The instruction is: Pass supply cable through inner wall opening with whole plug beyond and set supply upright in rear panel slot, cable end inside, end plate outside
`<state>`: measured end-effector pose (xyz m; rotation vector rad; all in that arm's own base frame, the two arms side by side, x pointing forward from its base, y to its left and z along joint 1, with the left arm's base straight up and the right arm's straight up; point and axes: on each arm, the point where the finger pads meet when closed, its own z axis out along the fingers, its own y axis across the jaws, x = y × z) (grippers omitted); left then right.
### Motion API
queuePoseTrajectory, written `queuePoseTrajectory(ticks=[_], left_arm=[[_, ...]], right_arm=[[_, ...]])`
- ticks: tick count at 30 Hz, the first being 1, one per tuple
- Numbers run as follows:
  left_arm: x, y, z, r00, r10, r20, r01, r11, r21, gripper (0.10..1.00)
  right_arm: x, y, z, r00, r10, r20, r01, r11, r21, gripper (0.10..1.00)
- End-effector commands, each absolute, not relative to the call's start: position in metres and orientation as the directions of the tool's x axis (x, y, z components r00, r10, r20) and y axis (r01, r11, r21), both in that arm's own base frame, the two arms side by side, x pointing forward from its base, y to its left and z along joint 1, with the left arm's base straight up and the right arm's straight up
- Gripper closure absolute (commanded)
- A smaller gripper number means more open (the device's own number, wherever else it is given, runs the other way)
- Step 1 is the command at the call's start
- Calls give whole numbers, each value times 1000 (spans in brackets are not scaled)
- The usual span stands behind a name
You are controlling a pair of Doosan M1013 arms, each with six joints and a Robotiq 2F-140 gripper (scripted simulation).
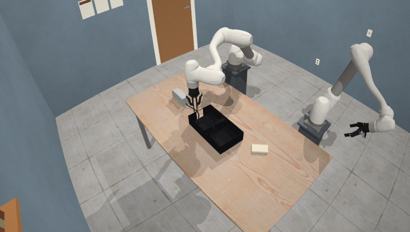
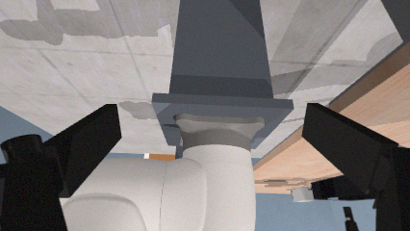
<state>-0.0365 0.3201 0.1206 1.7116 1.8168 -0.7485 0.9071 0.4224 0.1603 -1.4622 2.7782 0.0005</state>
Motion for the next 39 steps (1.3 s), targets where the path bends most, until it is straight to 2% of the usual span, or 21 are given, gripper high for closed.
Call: queuePoseTrajectory(ticks=[1, 39], left_arm=[[-37, 320, 121, -58, 706, -706, 998, 44, -38, 98], [-37, 320, 121, -58, 706, -706, 998, 44, -38, 98]], right_arm=[[911, 437, 161, -586, -811, -1, -811, 586, -1, 902], [914, 448, 147, -599, -800, -1, -800, 599, 0, 902]])
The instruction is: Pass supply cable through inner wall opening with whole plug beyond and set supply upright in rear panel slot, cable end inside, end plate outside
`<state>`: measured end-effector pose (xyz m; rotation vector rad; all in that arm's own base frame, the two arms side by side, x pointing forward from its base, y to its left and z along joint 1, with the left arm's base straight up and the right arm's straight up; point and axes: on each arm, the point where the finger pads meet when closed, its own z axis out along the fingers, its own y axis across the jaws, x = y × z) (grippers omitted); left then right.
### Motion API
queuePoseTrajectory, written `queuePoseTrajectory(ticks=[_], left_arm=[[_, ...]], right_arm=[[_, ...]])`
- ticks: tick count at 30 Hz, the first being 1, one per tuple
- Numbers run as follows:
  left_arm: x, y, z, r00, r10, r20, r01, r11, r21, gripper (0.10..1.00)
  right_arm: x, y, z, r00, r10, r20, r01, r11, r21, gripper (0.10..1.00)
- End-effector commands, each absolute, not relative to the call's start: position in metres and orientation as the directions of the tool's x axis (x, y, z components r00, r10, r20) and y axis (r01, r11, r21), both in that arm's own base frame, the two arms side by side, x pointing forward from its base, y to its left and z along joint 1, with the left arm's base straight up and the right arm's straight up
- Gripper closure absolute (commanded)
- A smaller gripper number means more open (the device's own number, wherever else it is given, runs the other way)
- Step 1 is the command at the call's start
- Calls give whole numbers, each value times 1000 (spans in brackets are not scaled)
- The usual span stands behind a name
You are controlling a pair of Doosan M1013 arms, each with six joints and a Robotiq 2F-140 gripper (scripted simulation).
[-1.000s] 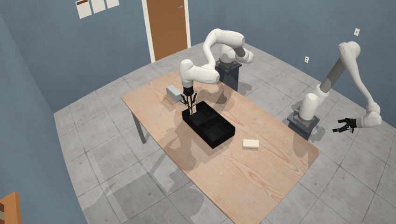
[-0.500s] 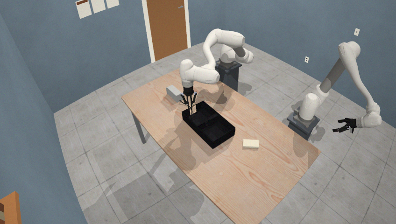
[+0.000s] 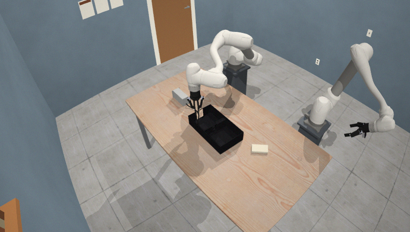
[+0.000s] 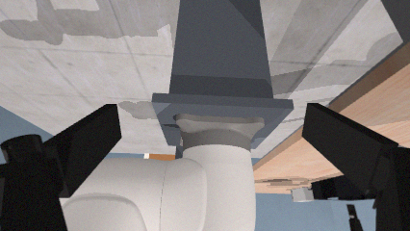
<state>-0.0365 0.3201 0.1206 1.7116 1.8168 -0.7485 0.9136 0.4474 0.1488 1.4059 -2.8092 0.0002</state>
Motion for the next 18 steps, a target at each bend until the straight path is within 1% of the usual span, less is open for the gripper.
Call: queuePoseTrajectory(ticks=[1, 6, 18], left_arm=[[-37, 320, 121, -58, 706, -706, 998, 44, -38, 98], [-37, 320, 121, -58, 706, -706, 998, 44, -38, 98], [-37, 320, 121, -58, 706, -706, 998, 44, -38, 98]], right_arm=[[914, 448, 145, -599, -800, -1, -800, 599, 0, 902], [914, 448, 137, -599, -800, -1, -800, 599, 0, 902], [914, 448, 96, -599, -800, -1, -800, 599, 0, 902]])
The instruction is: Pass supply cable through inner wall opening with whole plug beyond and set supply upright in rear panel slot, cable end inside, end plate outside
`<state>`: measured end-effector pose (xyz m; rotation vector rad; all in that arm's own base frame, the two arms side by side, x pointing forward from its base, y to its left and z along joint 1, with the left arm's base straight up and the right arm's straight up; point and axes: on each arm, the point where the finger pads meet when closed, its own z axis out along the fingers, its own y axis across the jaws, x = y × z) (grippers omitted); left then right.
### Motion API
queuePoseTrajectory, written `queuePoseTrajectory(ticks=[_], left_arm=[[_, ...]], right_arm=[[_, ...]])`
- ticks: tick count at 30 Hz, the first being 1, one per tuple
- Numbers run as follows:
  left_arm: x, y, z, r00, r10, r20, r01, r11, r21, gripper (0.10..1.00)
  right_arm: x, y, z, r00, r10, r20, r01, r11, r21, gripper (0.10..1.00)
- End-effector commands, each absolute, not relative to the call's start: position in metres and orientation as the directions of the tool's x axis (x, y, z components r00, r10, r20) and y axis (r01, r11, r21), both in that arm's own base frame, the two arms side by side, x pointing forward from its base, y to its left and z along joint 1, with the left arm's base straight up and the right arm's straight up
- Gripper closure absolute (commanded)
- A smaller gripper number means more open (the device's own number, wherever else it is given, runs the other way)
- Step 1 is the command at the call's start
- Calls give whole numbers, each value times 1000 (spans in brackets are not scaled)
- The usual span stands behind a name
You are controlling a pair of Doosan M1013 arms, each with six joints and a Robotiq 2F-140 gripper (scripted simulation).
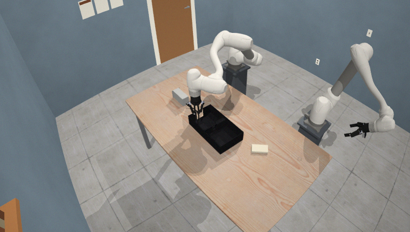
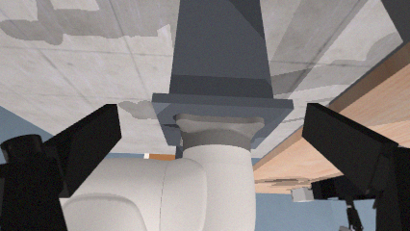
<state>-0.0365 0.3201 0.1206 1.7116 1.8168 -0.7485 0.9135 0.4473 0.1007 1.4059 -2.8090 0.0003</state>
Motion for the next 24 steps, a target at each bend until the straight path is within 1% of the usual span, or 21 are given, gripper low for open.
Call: queuePoseTrajectory(ticks=[1, 16, 24], left_arm=[[-37, 320, 121, -58, 706, -706, 998, 44, -38, 98], [-37, 320, 121, -58, 706, -706, 998, 44, -38, 98], [-37, 320, 121, -58, 706, -706, 998, 44, -38, 98]], right_arm=[[914, 448, 92, -599, -800, -1, -800, 599, 0, 902], [914, 448, 52, -599, -800, -1, -800, 599, 0, 902], [914, 448, 43, -599, -800, -1, -800, 599, 0, 902]])
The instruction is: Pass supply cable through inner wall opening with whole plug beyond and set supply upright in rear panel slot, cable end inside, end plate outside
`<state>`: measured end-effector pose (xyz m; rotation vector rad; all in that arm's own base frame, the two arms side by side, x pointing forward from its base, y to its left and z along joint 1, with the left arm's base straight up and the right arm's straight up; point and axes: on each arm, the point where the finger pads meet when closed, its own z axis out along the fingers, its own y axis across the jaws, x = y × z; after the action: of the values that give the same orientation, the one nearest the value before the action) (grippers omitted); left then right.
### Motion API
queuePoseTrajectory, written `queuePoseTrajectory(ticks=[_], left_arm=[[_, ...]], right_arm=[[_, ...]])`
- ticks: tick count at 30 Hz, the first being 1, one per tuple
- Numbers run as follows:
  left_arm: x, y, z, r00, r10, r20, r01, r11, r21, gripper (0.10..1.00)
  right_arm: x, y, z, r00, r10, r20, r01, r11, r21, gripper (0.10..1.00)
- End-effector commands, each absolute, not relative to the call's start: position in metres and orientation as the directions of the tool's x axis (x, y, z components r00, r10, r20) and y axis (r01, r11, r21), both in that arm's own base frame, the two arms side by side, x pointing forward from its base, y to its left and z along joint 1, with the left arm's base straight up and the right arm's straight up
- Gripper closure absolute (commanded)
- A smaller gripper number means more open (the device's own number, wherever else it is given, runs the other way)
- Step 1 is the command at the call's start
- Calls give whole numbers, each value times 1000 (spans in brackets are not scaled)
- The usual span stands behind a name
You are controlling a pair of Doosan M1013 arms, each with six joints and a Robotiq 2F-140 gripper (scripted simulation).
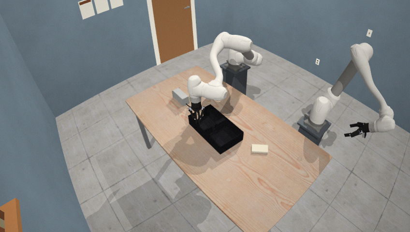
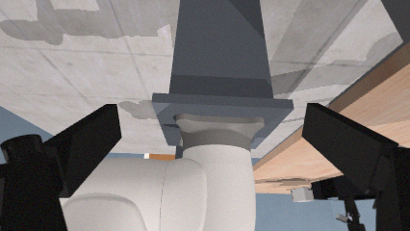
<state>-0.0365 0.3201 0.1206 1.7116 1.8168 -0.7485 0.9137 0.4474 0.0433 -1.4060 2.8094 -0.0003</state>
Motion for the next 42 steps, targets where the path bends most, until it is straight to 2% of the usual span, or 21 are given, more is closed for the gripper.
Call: queuePoseTrajectory(ticks=[1, 8, 9, 42], left_arm=[[-37, 320, 121, -58, 706, -706, 998, 44, -38, 98], [-37, 320, 121, -58, 706, -706, 998, 44, -38, 98], [-37, 320, 121, -58, 706, -706, 998, 44, -38, 98], [-37, 320, 121, -58, 706, -706, 998, 44, -38, 98]], right_arm=[[914, 448, 42, -599, -800, -1, -800, 599, 0, 902], [914, 448, 41, -599, -800, -1, -800, 599, 0, 902], [914, 448, 41, -599, -800, -1, -800, 599, 0, 999], [914, 448, 41, -599, -800, -1, -800, 599, 0, 999]])
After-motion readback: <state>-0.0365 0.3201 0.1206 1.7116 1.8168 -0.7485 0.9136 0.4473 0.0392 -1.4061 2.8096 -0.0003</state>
